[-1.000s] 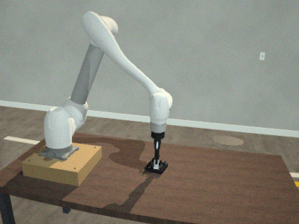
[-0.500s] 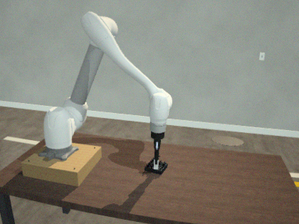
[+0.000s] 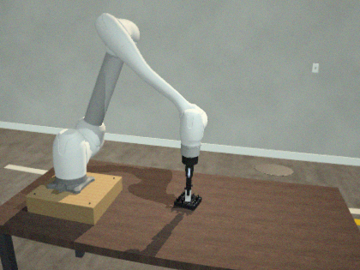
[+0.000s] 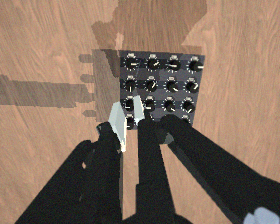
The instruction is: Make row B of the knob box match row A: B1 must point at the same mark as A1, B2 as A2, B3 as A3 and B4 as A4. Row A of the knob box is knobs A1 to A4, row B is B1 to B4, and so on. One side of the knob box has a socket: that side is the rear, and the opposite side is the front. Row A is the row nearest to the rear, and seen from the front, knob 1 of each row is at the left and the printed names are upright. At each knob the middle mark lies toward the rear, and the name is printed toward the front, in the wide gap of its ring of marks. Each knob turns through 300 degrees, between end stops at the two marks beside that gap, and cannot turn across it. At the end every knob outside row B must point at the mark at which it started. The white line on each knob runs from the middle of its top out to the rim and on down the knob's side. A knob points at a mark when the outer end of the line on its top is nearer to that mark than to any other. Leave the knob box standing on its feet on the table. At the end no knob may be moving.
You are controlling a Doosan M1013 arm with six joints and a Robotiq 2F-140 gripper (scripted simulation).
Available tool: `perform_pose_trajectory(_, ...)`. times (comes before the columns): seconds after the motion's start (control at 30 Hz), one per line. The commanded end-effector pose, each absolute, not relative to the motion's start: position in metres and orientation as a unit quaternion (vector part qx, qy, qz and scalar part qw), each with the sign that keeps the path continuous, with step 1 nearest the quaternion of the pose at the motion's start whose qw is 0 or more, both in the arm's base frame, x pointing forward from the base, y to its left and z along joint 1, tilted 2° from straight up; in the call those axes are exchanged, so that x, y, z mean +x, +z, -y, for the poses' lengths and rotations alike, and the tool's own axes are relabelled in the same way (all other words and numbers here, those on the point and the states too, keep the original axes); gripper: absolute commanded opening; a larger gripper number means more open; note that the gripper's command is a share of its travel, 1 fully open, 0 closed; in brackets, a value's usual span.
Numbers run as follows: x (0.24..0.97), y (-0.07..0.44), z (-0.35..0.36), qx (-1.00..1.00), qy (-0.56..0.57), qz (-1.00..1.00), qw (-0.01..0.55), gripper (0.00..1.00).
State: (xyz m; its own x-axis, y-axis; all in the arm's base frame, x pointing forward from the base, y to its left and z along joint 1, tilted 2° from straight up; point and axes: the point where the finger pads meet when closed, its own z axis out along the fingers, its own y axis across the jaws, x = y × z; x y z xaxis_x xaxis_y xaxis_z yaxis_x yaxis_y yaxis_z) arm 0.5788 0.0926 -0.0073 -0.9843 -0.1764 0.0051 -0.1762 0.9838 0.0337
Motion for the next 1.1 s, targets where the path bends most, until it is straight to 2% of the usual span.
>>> perform_pose_trajectory(0.0,0.579,0.0,-0.092,0.089,-0.017,0.996,0.004,0.12)
perform_pose_trajectory(0.73,0.579,0.017,-0.092,0.089,-0.017,0.996,0.004,0.12)
perform_pose_trajectory(0.77,0.579,0.017,-0.092,0.089,-0.017,0.996,0.004,1.0)
perform_pose_trajectory(1.07,0.579,0.027,-0.091,0.089,-0.017,0.996,0.004,1.0)
